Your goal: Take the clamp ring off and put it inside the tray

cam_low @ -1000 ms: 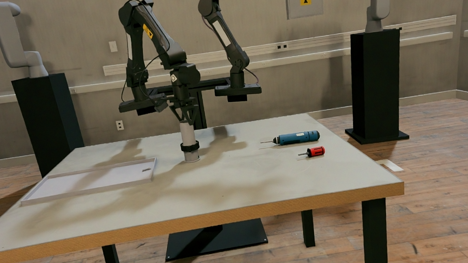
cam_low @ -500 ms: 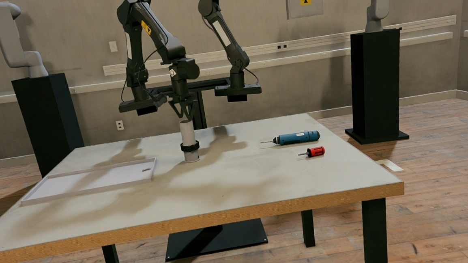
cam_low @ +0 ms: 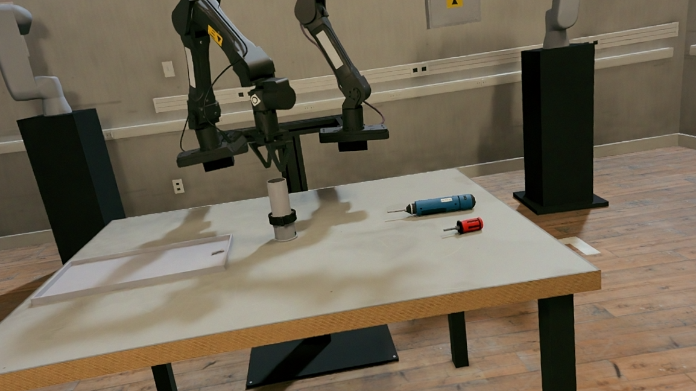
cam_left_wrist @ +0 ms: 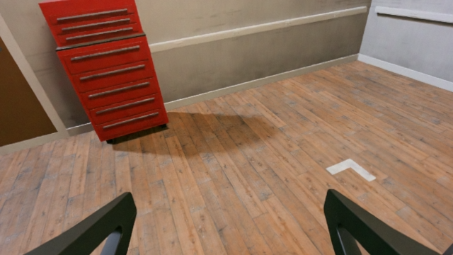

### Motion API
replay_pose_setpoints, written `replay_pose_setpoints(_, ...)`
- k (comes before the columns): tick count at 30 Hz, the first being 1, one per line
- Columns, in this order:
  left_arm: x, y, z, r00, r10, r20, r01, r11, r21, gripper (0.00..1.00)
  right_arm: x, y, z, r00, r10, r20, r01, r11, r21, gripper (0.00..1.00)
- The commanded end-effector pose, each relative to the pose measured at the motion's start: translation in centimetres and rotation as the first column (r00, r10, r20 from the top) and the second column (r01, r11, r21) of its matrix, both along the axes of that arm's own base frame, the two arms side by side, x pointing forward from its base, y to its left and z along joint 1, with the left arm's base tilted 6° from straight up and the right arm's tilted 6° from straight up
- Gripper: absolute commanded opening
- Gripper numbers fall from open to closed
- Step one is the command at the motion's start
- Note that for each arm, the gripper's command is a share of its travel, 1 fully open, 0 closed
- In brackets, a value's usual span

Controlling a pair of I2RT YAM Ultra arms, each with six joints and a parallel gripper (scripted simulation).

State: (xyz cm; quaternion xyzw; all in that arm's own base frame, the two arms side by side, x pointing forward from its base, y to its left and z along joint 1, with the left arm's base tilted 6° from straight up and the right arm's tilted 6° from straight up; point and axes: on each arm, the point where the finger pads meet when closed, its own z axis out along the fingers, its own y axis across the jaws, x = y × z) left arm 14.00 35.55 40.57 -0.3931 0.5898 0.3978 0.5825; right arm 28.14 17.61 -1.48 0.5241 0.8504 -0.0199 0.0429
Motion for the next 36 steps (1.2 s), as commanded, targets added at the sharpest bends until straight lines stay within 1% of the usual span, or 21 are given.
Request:
replay_pose_setpoints(1, -0.3, -0.1, 0.8, 1.000, 0.013, 0.018, -0.013, 1.000, 0.016, 1.00, 0.6, 1.2, 2.4, 0.999, 0.009, 0.037, -0.009, 1.000, 0.020, 0.80)
replay_pose_setpoints(6, -0.3, -0.1, 0.8, 1.000, 0.013, 0.018, -0.013, 1.000, 0.016, 1.00, 0.5, 1.2, 3.5, 0.999, 0.009, 0.037, -0.009, 1.000, 0.020, 0.80)
replay_pose_setpoints(9, -0.3, -0.1, 0.8, 1.000, 0.013, 0.018, -0.013, 1.000, 0.016, 1.00, 0.3, 1.0, 2.6, 1.000, 0.010, 0.015, -0.010, 1.000, 0.005, 0.80)
replay_pose_setpoints(11, -0.3, -0.1, 0.8, 1.000, 0.013, 0.018, -0.013, 1.000, 0.016, 1.00, 0.3, 1.0, 2.6, 1.000, 0.010, 0.015, -0.010, 1.000, 0.005, 0.80)
replay_pose_setpoints(13, -0.3, -0.1, 0.8, 1.000, 0.013, 0.018, -0.013, 1.000, 0.016, 1.00, 0.5, 1.2, 3.9, 0.999, 0.009, 0.037, -0.010, 1.000, 0.020, 0.80)
replay_pose_setpoints(23, -0.3, -0.1, 0.8, 1.000, 0.013, 0.018, -0.013, 1.000, 0.016, 1.00, 0.3, 1.3, 6.0, 0.999, 0.009, 0.037, -0.009, 1.000, 0.020, 0.80)
replay_pose_setpoints(26, -0.3, -0.1, 0.8, 1.000, 0.013, 0.018, -0.013, 1.000, 0.016, 1.00, 0.1, 1.2, 5.1, 1.000, 0.010, 0.014, -0.011, 1.000, 0.004, 0.80)
replay_pose_setpoints(36, -0.3, -0.1, 0.8, 1.000, 0.013, 0.018, -0.013, 1.000, 0.016, 1.00, 0.0, 0.8, 4.9, 1.000, 0.006, 0.013, -0.006, 1.000, 0.006, 0.80)
